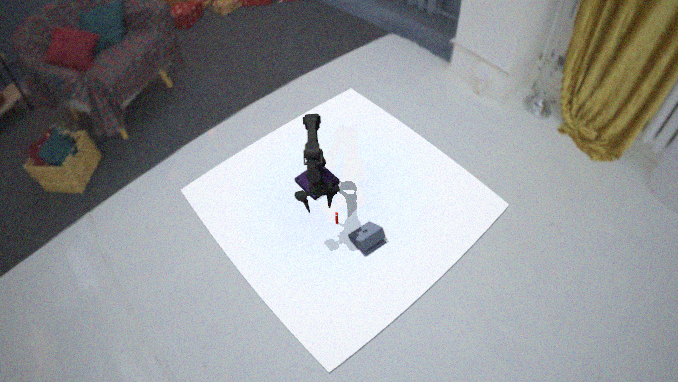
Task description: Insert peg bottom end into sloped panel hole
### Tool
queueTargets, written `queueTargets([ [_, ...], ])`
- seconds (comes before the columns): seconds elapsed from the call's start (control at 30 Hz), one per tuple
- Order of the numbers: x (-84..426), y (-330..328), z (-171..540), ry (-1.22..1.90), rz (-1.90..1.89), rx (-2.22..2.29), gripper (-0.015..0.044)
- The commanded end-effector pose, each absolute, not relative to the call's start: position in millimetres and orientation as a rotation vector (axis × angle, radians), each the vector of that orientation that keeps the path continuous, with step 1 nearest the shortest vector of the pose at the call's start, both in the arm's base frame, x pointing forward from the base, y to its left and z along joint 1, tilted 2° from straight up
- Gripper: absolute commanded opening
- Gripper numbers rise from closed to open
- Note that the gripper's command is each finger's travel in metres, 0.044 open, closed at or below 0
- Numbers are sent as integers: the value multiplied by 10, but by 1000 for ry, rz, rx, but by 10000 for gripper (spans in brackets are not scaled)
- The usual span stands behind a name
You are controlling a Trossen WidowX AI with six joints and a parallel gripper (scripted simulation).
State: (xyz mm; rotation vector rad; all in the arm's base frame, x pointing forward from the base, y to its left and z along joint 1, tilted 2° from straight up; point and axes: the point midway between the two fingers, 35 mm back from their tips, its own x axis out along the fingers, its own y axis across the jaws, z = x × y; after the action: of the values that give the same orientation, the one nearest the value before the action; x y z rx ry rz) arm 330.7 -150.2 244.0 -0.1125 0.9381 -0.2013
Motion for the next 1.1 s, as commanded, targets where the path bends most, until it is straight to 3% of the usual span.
queueTargets([
  [0.0,3339,-1328,2150,1061,-104,-169,440],
  [0.63,3168,-615,1247,1472,315,-406,440],
  [1.07,3144,-573,1192,1492,339,-420,440],
])
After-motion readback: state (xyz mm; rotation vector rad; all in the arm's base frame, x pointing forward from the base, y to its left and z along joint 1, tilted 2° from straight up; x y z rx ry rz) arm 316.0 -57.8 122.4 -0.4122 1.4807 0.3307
